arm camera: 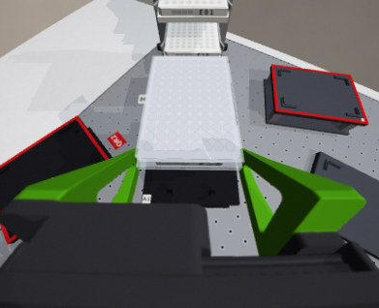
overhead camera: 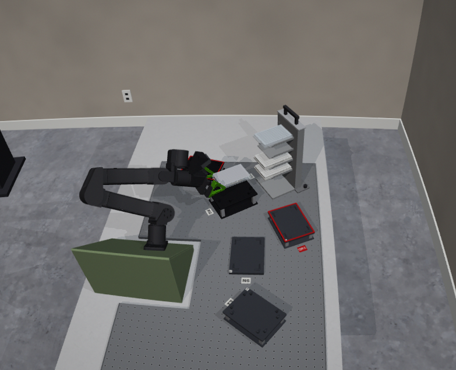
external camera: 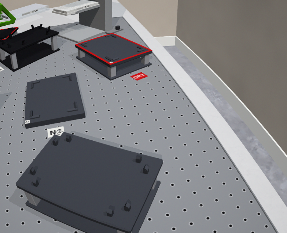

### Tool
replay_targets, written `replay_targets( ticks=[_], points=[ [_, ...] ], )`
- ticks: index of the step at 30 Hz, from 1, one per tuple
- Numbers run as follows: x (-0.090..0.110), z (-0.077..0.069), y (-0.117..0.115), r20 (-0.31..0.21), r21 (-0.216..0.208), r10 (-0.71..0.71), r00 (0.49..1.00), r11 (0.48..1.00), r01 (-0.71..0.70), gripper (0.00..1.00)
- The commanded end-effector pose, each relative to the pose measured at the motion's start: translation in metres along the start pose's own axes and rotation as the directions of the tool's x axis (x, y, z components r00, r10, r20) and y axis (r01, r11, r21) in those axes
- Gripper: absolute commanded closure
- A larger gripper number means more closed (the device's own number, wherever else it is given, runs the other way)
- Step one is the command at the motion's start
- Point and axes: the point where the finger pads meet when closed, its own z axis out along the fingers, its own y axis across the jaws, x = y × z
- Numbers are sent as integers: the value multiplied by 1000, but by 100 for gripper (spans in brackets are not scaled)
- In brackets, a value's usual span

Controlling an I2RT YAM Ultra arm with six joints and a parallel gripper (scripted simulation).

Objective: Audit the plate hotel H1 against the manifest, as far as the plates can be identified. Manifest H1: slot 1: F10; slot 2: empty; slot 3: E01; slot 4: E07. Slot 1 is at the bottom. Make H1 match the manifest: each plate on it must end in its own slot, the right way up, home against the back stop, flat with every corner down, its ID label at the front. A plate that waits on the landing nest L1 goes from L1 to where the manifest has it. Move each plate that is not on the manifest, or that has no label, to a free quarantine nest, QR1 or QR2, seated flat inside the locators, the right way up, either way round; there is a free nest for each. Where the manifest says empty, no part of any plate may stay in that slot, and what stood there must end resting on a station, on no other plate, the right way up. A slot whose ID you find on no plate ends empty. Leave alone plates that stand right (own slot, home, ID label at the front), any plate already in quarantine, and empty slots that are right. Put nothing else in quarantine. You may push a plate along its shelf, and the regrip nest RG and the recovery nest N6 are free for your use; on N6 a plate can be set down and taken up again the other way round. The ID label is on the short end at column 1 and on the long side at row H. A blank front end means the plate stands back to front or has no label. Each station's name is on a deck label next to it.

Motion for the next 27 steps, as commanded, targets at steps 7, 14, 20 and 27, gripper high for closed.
replay_targets(
  ticks=[7,14,20,27],
  points=[
    [-6,1,0,37,10,-2,999,1000,1,14],
    [-3,3,0,37,10,-2,999,1000,1,14],
    [-1,4,0,37,10,-1,999,1000,1,14],
    [1,5,0,37,10,-1,999,1000,1,14]
  ],
)
